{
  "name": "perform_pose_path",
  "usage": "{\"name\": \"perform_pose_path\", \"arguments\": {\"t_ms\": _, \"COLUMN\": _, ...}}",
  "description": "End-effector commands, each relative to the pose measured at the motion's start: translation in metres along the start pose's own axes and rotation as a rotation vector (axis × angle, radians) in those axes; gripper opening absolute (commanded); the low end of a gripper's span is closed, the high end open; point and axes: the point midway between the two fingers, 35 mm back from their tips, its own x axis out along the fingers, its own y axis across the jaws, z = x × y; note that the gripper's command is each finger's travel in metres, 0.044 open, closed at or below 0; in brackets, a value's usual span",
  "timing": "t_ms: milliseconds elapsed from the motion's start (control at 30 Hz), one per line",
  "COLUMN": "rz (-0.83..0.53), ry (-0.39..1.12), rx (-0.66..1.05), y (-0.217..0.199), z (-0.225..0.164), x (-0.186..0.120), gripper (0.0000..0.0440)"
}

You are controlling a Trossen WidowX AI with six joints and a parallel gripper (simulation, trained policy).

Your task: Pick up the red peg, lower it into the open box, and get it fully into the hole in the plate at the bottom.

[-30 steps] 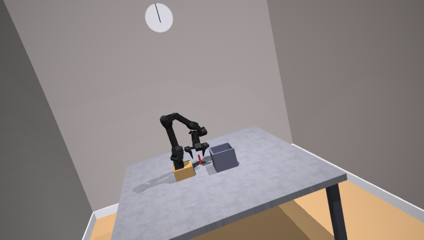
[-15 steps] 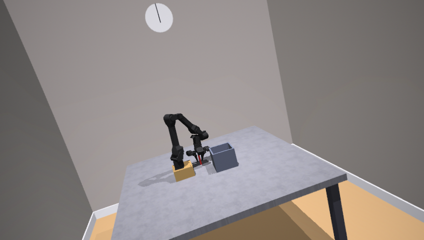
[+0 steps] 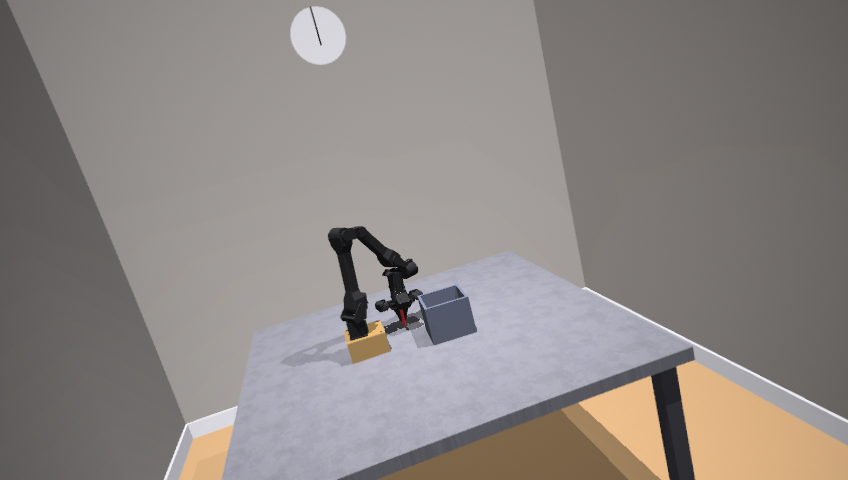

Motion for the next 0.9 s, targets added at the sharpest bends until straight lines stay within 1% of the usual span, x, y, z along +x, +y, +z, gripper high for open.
{"name": "perform_pose_path", "arguments": {"t_ms": 0, "rz": 0.042, "ry": 0.025, "rx": 0.017, "y": 0.010, "z": -0.005, "x": -0.011, "gripper": 0.0000}}
{"name": "perform_pose_path", "arguments": {"t_ms": 367, "rz": 0.146, "ry": 0.072, "rx": 0.033, "y": 0.032, "z": -0.013, "x": -0.045, "gripper": 0.0000}}
{"name": "perform_pose_path", "arguments": {"t_ms": 633, "rz": 0.238, "ry": 0.088, "rx": 0.023, "y": 0.051, "z": -0.013, "x": -0.080, "gripper": 0.0000}}
{"name": "perform_pose_path", "arguments": {"t_ms": 867, "rz": 0.311, "ry": 0.072, "rx": 0.008, "y": 0.066, "z": -0.003, "x": -0.112, "gripper": 0.0000}}
